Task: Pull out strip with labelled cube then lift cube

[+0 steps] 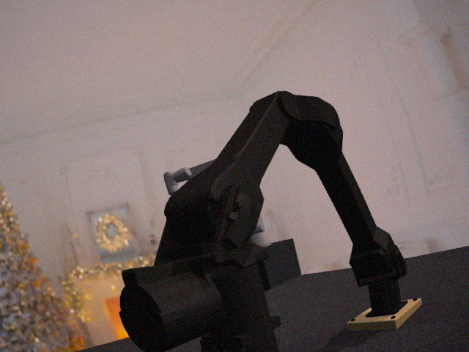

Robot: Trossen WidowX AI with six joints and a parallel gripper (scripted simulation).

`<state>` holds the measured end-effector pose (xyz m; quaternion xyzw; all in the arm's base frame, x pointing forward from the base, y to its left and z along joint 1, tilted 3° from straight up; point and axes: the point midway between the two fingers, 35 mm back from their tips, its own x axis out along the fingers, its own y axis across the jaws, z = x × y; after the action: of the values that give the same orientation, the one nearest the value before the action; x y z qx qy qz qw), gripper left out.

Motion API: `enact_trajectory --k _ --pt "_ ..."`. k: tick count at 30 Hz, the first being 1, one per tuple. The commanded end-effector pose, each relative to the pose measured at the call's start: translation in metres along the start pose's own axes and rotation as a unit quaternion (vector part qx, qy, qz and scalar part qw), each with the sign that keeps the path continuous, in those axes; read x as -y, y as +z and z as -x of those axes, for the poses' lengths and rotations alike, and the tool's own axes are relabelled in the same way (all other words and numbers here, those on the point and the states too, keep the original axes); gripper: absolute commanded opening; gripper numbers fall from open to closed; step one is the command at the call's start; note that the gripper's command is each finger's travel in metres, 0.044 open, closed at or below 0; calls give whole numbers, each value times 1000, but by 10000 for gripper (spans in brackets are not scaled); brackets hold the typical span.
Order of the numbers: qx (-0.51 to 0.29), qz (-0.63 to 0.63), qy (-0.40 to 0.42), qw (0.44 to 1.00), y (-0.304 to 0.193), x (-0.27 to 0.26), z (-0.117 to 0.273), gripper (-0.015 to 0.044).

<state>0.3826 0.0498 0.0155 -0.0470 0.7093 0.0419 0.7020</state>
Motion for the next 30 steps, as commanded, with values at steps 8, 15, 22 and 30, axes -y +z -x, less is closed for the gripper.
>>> enact_trajectory --k 8,15,22,30 --pt "-3 -3 2 1000 -3 0 -5 0" --pt "-4 -3 2 1000 -14 0 -5 0" --pt "-4 -3 2 1000 -25 0 -6 0" --pt "-5 -3 2 1000 -37 0 -6 0"
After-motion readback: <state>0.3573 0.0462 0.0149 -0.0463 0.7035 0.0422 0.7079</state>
